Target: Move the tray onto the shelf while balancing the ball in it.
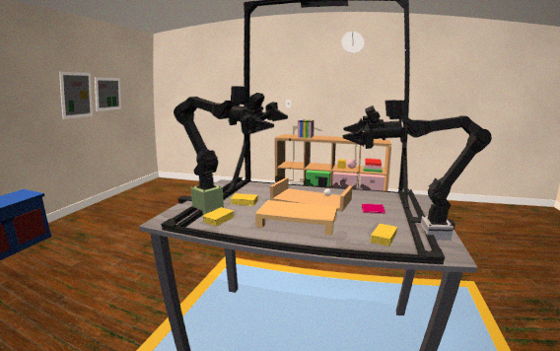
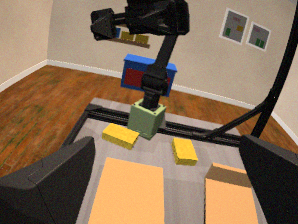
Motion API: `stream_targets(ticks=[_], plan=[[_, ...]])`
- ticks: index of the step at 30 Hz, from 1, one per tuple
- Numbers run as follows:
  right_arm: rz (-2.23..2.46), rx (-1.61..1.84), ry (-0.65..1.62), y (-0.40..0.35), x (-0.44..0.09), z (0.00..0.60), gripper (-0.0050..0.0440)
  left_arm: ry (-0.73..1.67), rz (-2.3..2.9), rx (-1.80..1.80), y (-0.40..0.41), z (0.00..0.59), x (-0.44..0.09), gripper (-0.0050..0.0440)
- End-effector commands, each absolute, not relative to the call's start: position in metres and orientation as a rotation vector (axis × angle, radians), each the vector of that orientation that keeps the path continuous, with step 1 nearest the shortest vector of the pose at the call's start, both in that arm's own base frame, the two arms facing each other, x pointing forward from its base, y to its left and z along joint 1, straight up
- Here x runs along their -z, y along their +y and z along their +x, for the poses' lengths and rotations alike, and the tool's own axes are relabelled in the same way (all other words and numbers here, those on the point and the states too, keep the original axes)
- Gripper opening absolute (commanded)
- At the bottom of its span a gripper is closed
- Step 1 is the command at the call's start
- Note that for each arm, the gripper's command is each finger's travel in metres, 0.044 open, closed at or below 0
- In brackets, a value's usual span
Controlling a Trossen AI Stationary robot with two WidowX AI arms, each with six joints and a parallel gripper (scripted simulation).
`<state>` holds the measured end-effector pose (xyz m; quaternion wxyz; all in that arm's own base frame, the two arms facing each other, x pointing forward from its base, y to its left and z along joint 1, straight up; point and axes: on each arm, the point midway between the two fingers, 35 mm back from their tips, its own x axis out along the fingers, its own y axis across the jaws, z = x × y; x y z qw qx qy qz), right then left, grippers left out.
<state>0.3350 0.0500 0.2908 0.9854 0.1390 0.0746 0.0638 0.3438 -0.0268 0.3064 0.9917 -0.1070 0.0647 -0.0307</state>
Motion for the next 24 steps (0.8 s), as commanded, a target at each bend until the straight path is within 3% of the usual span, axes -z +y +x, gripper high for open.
stream_targets(ticks=[1,13,15,24], plan=[[0.435,-0.173,0.286,0.083,-0.275,0.346,0.04,0.256,-0.339,0.08,-0.045,0.364,-0.297,0.04],[0.864,-0.141,0.821,0.204,-0.202,0.333,0.04,0.674,-0.716,0.017,-0.121,0.404,-0.249,0.04],[0.864,-0.141,0.821,0.204,-0.202,0.333,0.04,0.674,-0.716,0.017,-0.121,0.404,-0.249,0.04],[1.036,0.097,1.179,0.283,-0.145,0.283,0.04,0.978,-0.912,-0.177,-0.181,0.409,-0.2,0.04]])
